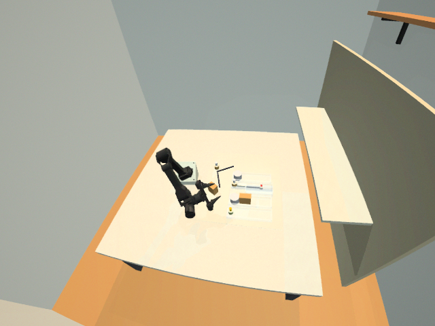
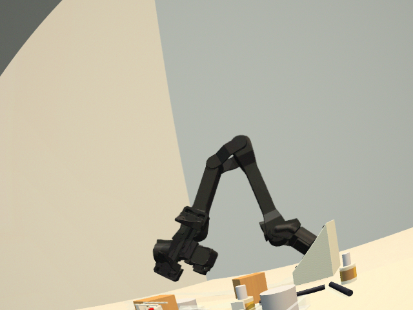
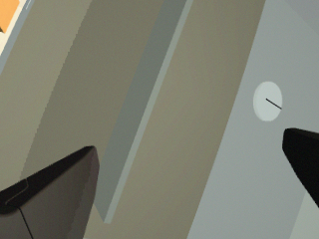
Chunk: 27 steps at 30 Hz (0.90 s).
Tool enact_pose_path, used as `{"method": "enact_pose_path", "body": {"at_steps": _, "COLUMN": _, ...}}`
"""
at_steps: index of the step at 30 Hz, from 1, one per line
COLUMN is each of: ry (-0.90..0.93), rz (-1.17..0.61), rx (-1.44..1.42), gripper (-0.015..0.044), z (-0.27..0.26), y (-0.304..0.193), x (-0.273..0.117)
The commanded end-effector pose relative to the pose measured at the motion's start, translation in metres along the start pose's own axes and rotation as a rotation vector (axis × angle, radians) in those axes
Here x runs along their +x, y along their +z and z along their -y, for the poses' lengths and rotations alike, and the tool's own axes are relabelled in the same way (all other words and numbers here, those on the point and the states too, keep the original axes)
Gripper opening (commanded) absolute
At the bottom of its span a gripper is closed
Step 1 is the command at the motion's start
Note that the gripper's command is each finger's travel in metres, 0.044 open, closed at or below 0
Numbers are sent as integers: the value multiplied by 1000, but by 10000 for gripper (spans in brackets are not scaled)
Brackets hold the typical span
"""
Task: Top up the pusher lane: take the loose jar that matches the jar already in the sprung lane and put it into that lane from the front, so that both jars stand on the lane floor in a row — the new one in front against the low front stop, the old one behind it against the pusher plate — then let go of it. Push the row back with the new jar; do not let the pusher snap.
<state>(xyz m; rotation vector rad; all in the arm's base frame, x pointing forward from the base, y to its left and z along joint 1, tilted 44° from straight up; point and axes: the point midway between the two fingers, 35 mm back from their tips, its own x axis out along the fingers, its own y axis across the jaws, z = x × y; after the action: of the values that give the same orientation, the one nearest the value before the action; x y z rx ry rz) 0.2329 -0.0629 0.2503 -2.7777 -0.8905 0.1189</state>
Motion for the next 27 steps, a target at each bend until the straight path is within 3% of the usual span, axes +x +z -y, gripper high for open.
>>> {"method": "enact_pose_path", "body": {"at_steps": 1, "ry": 0, "rz": 6, "rx": -2, "gripper": 426, "z": -1, "y": 1, "x": 1}}
{"method": "enact_pose_path", "body": {"at_steps": 9, "ry": -31, "rz": 320, "rx": -144, "gripper": 440, "z": -11, "y": 57, "x": 67}}
{"method": "enact_pose_path", "body": {"at_steps": 14, "ry": -151, "rz": 576, "rx": -277, "gripper": 440, "z": 2, "y": 110, "x": 106}}
{"method": "enact_pose_path", "body": {"at_steps": 20, "ry": -387, "rz": 905, "rx": -498, "gripper": 440, "z": 35, "y": 180, "x": 129}}
{"method": "enact_pose_path", "body": {"at_steps": 27, "ry": -824, "rz": 1263, "rx": -891, "gripper": 440, "z": 82, "y": 257, "x": 124}}
